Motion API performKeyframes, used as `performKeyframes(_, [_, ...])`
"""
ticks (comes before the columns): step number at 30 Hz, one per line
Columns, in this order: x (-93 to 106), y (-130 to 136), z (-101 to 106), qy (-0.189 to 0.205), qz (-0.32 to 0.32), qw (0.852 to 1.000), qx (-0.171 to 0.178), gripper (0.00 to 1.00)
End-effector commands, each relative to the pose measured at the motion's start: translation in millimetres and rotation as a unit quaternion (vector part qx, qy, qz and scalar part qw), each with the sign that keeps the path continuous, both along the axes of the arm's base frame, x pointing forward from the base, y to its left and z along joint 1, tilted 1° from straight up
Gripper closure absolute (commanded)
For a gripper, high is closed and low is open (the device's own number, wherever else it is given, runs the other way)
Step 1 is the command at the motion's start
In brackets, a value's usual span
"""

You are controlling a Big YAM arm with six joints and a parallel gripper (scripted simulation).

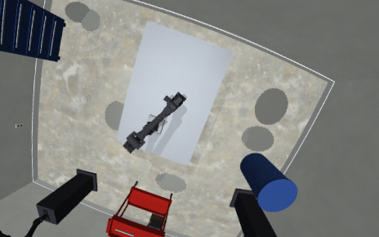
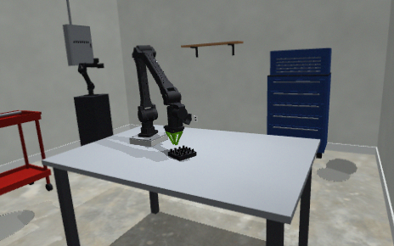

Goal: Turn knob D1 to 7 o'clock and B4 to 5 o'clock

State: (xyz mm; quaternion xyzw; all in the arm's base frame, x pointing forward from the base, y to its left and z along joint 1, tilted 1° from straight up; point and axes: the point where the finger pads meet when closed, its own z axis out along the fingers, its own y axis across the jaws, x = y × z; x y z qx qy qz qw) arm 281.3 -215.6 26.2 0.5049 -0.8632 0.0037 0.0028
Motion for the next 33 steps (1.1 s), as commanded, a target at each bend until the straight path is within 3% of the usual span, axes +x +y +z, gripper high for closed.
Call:
performKeyframes(1, [3.6, -1.0, -4.4, -0.003, -0.005, 1.000, -0.002, 0.80])
performKeyframes(4, [11.7, -7.1, -0.9, -0.012, -0.005, 1.000, -0.009, 0.80])
performKeyframes(9, [5.4, -2.5, -7.8, -0.006, -0.005, 1.000, -0.005, 0.80])
performKeyframes(10, [14.4, -9.3, -0.8, -0.012, -0.005, 1.000, -0.009, 0.80])
performKeyframes(19, [5.6, -2.8, -11.2, -0.005, -0.005, 1.000, -0.004, 0.80])
performKeyframes(33, [8.2, -4.8, -8.5, -0.009, -0.005, 1.000, -0.007, 0.80])
